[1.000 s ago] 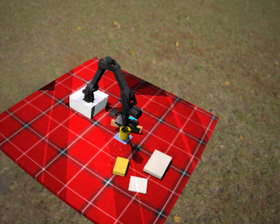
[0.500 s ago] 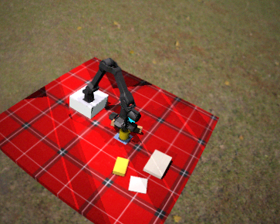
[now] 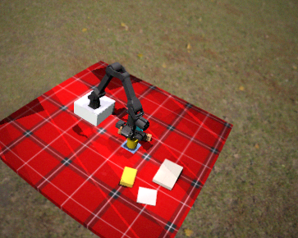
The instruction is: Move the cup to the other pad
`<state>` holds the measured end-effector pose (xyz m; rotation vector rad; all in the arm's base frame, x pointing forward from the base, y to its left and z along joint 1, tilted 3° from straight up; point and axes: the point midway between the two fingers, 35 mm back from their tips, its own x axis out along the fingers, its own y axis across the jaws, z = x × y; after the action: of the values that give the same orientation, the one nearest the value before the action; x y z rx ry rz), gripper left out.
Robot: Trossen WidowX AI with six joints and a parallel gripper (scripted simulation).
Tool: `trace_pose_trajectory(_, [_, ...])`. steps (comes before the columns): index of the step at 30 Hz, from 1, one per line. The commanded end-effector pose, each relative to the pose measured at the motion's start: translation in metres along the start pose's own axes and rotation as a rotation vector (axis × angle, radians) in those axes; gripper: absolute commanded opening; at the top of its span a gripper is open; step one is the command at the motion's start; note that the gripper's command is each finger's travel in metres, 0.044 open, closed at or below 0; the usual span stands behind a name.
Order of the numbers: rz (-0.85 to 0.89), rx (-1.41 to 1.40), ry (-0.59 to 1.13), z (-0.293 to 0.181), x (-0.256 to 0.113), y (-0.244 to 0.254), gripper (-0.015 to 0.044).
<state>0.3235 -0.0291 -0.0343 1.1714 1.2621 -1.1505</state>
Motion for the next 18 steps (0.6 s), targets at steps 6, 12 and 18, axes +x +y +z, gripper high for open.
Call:
trace_pose_trajectory(6, [0.001, 0.0, 0.0, 0.0, -0.0003, 0.0003, 0.0073])
trace_pose_trajectory(12, [0.001, 0.0, 0.0, 0.0, -0.0003, 0.0003, 0.0033])
trace_pose_trajectory(18, [0.001, 0.0, 0.0, 0.0002, -0.0049, 0.0009, 0.0])
